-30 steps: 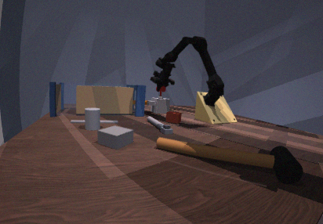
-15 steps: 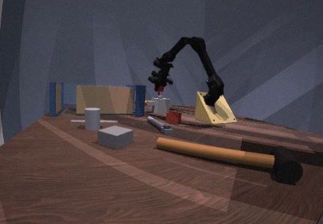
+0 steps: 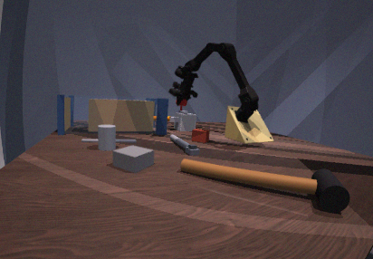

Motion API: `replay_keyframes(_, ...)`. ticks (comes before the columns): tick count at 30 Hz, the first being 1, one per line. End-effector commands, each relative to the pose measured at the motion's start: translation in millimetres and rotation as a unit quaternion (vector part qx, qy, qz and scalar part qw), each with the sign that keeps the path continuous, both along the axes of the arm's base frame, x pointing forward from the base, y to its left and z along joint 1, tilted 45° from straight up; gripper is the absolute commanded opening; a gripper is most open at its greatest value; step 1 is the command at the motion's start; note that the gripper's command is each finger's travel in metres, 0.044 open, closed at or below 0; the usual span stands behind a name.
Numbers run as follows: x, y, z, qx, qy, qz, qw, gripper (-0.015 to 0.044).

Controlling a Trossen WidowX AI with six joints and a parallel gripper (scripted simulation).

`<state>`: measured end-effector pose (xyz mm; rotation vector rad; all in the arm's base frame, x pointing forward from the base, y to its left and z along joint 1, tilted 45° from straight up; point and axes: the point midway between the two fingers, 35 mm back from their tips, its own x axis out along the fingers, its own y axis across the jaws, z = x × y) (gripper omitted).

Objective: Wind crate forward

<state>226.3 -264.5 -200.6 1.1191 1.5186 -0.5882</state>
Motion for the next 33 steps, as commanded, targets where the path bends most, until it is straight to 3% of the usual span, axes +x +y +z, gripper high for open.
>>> replay_keyframes(1, 26.9, 9.8, 3.2, 0.008, -0.024, 0.007, 1.0, 0.0)
replay_keyframes(33, 59.7, 25.6, 11.5, 0.01, -0.025, 0.007, 1.0, 0.0)
